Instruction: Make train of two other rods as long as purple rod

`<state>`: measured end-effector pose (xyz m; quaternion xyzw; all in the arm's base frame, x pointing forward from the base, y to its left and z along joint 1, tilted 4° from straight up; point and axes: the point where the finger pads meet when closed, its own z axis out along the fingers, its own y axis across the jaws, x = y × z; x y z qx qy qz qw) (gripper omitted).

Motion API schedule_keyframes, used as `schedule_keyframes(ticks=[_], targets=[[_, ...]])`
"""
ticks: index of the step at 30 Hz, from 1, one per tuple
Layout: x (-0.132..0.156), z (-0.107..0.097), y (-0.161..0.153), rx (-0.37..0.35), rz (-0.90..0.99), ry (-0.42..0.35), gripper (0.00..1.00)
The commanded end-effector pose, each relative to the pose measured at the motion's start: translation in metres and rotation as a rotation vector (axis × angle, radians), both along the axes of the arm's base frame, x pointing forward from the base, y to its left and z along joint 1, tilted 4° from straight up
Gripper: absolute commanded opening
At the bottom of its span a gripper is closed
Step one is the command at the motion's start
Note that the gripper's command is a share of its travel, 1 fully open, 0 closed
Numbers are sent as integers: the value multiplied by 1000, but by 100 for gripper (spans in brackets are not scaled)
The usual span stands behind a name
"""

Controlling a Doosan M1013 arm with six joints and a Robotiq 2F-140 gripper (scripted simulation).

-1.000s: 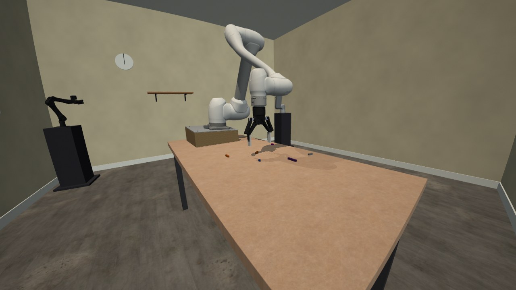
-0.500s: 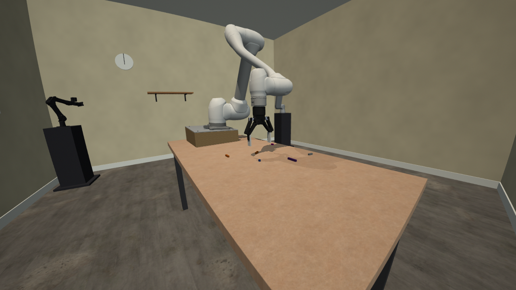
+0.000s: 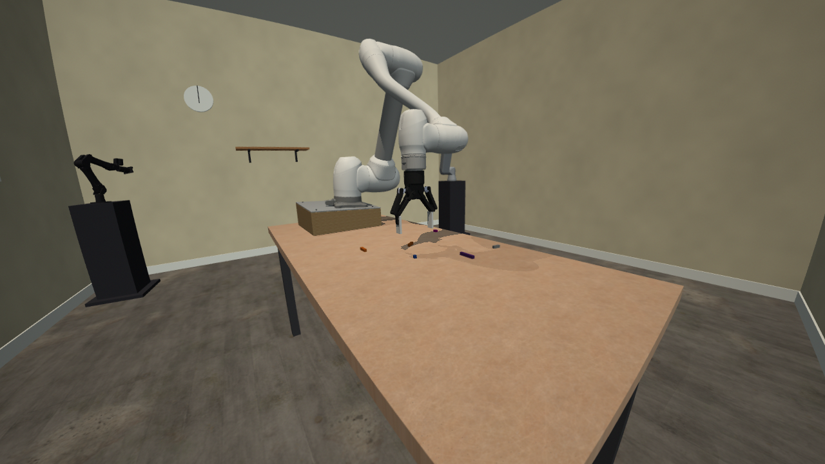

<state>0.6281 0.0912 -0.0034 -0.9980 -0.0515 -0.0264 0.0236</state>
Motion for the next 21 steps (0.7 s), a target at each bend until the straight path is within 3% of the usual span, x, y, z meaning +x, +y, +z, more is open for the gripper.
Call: schedule_keyframes(ticks=[1,9,21], targets=[[0,0,0,0,0,0,100],[-1,0,-3,3,-49,2,100],[-10,-2,-31,28,-552,28,100]])
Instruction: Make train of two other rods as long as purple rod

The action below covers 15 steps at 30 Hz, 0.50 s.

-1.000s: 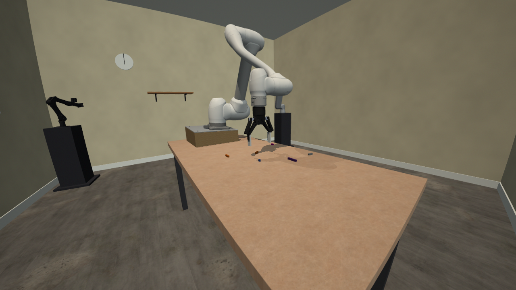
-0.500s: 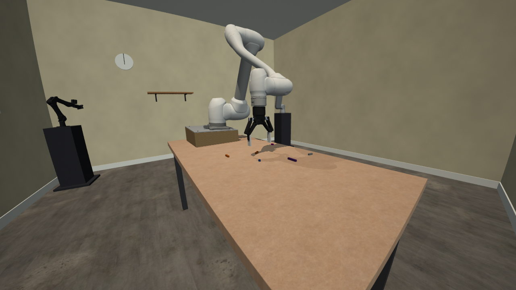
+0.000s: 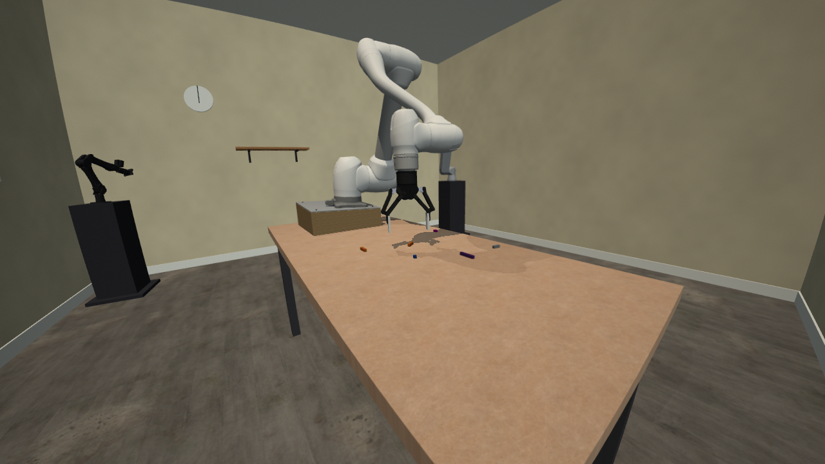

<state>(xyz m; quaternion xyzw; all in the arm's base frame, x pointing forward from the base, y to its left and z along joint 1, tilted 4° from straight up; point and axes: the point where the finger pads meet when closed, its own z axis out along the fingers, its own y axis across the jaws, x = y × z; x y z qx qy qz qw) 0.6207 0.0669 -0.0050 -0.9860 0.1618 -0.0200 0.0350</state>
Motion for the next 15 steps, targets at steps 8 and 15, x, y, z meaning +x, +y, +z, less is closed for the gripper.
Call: schedule_keyframes(ticks=[8,15], targets=[[-9,-2,-24,11,-457,26,100],[-14,-2,-38,25,-717,41,100]])
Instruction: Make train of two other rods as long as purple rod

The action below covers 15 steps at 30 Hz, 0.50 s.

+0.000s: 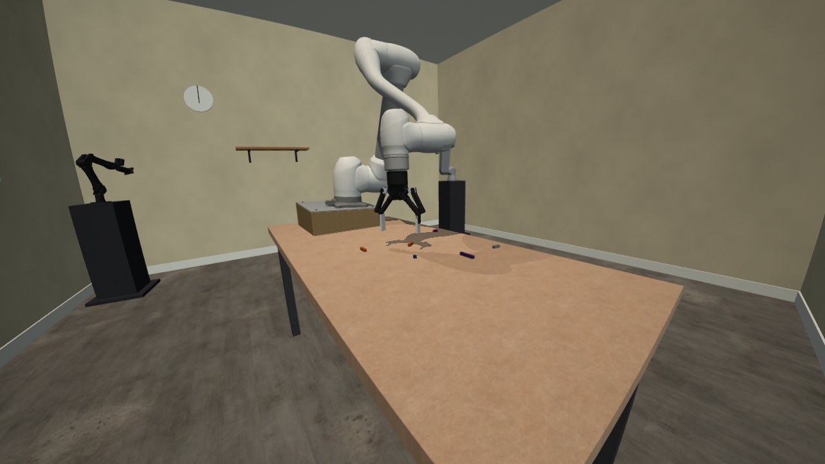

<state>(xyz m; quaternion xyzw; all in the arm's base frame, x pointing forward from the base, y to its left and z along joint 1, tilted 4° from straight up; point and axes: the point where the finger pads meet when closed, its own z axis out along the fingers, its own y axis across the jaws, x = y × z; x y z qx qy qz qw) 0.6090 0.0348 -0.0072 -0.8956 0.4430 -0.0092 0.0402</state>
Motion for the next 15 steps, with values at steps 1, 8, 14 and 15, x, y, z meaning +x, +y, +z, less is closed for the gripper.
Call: schedule_keyframes(ticks=[1,8,14,15], targets=[[-3,0,-8,-5,-167,11,100],[-10,-2,-23,10,-457,28,100],[-12,-2,-27,14,-529,32,100],[-12,-2,-27,14,-530,32,100]])
